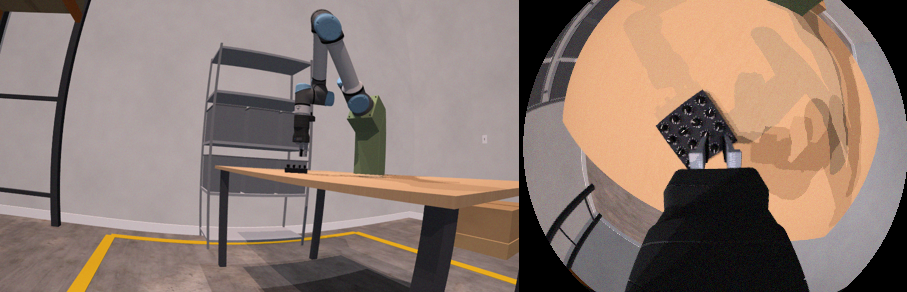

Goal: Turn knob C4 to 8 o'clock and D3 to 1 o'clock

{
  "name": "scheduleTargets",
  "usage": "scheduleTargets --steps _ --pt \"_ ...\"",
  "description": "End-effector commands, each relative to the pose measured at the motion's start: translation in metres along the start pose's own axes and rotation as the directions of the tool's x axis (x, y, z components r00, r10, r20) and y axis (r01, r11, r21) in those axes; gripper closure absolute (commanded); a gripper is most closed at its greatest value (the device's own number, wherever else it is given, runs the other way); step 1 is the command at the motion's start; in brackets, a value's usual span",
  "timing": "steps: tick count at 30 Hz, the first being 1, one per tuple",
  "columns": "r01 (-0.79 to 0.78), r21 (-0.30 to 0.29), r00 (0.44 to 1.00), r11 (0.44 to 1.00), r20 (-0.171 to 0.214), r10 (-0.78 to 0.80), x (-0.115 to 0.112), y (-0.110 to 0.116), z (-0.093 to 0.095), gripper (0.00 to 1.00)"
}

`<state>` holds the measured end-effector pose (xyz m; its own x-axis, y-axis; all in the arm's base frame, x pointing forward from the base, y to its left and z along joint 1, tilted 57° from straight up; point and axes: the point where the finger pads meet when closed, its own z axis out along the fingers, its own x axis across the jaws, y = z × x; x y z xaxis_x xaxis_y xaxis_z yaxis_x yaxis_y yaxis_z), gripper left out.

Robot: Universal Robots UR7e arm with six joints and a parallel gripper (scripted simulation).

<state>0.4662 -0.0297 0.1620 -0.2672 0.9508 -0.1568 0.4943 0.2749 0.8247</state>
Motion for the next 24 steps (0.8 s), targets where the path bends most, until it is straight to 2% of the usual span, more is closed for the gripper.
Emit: scheduleTargets --steps 1,7,9,22,24 --pt "0.156 0.000 0.988 0.988 -0.010 -0.156 -0.002 0.006 -0.002 0.54" --pt "0.233 -0.001 0.972 0.972 -0.010 -0.233 -0.002 0.009 -0.003 0.54" --pt "0.304 -0.002 0.952 0.953 -0.010 -0.304 -0.003 0.011 -0.004 0.54" --pt "0.529 -0.005 0.848 0.848 -0.008 -0.529 -0.003 0.021 -0.008 0.54" --pt "0.529 -0.005 0.848 0.848 -0.008 -0.529 -0.003 0.021 -0.008 0.54"
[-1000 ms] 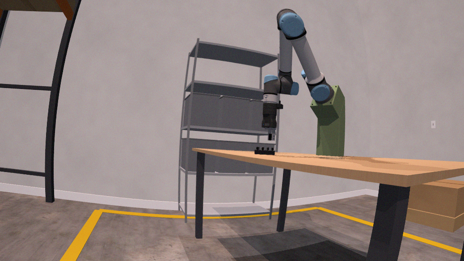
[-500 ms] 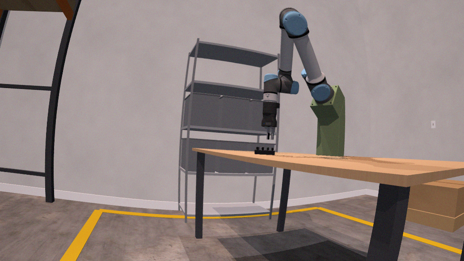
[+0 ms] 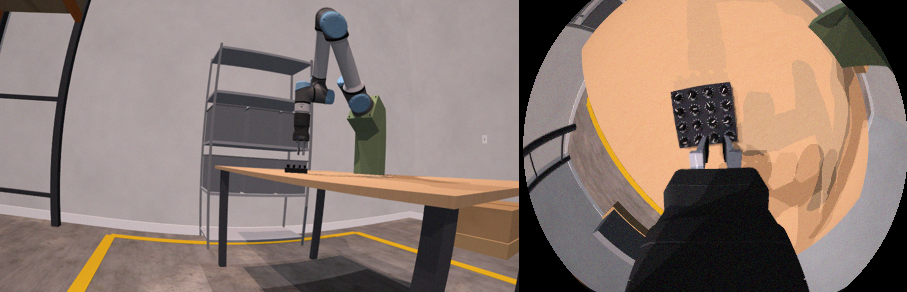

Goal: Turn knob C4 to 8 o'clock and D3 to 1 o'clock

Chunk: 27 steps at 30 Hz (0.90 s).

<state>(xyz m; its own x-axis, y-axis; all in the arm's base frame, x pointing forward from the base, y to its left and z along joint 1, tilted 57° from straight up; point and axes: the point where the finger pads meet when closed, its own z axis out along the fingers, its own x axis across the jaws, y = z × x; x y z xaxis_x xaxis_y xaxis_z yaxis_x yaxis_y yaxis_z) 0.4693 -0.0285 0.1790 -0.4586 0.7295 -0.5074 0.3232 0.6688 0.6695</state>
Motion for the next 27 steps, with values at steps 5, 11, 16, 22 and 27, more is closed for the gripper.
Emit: scheduleTargets --steps 5,11,16,22,27 --pt "0.146 -0.004 0.989 0.989 -0.008 -0.146 -0.0046 0.0056 -0.0024 0.54" --pt "0.153 -0.004 0.988 0.988 -0.008 -0.153 -0.0047 0.0060 -0.0025 0.54" --pt "0.152 -0.004 0.988 0.988 -0.009 -0.153 -0.0042 0.0056 -0.0023 0.54" --pt "0.151 -0.004 0.988 0.988 -0.010 -0.152 -0.0038 0.0051 -0.0021 0.54" --pt "0.151 -0.004 0.988 0.988 -0.010 -0.151 -0.0038 0.0051 -0.0021 0.54"
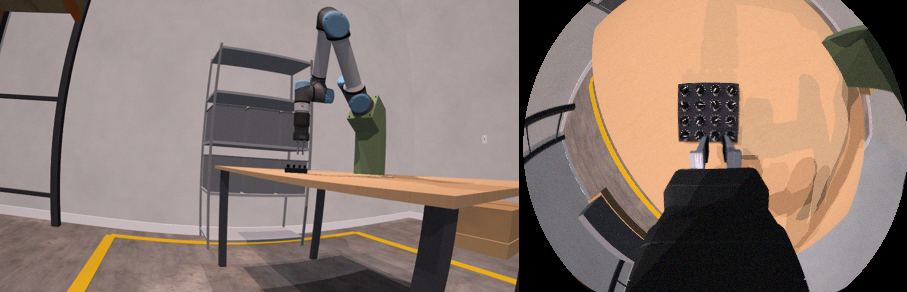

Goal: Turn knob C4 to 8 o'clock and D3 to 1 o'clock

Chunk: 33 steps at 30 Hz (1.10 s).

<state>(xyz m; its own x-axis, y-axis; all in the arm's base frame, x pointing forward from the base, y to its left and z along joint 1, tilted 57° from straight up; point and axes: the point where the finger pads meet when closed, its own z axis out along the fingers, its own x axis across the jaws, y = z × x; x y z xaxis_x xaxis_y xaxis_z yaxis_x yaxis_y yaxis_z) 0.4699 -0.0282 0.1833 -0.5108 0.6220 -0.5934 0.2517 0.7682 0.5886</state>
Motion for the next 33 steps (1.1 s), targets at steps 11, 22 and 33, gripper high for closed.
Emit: scheduleTargets --steps 11,22,33 --pt "0.005 -0.002 1.000 1.000 0.002 -0.005 -0.0019 0.0017 -0.0004 0.54" --pt "0.005 -0.003 1.000 1.000 0.002 -0.005 -0.0018 0.0017 0.0000 0.54" --pt "0.005 -0.002 1.000 1.000 0.001 -0.005 -0.0020 0.0016 0.0036 0.54"
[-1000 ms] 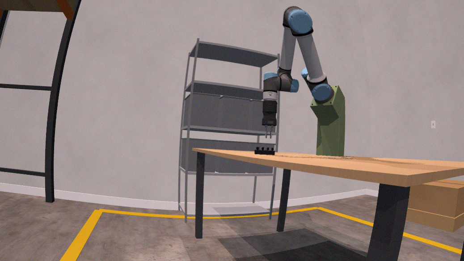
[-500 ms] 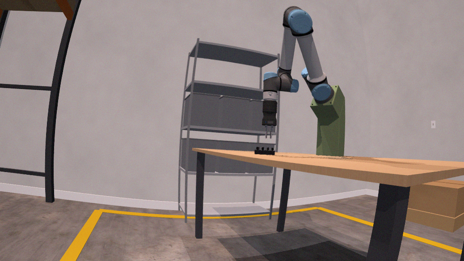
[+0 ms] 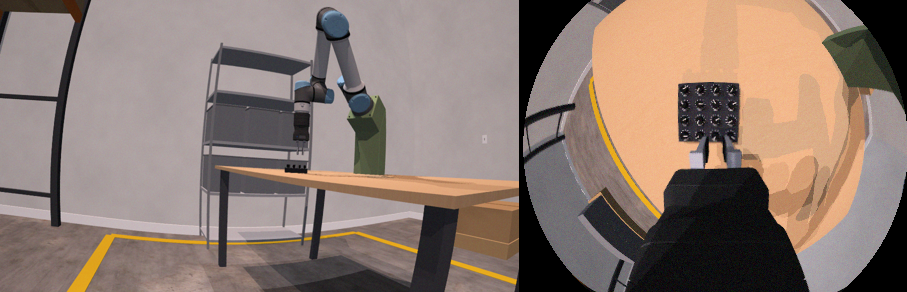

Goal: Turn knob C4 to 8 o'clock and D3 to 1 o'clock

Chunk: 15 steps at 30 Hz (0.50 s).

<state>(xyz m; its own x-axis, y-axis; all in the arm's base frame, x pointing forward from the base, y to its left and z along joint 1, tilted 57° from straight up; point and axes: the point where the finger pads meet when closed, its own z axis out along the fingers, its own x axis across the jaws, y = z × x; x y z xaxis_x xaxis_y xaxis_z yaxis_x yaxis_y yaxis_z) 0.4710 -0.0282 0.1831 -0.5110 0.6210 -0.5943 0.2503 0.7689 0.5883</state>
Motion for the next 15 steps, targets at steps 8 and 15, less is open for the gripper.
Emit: scheduleTargets --steps 8,15 --pt "0.004 -0.002 1.000 1.000 0.001 -0.004 -0.002 0.001 0.008 0.54" --pt "0.004 -0.002 1.000 1.000 0.001 -0.003 -0.002 0.001 0.016 0.54"
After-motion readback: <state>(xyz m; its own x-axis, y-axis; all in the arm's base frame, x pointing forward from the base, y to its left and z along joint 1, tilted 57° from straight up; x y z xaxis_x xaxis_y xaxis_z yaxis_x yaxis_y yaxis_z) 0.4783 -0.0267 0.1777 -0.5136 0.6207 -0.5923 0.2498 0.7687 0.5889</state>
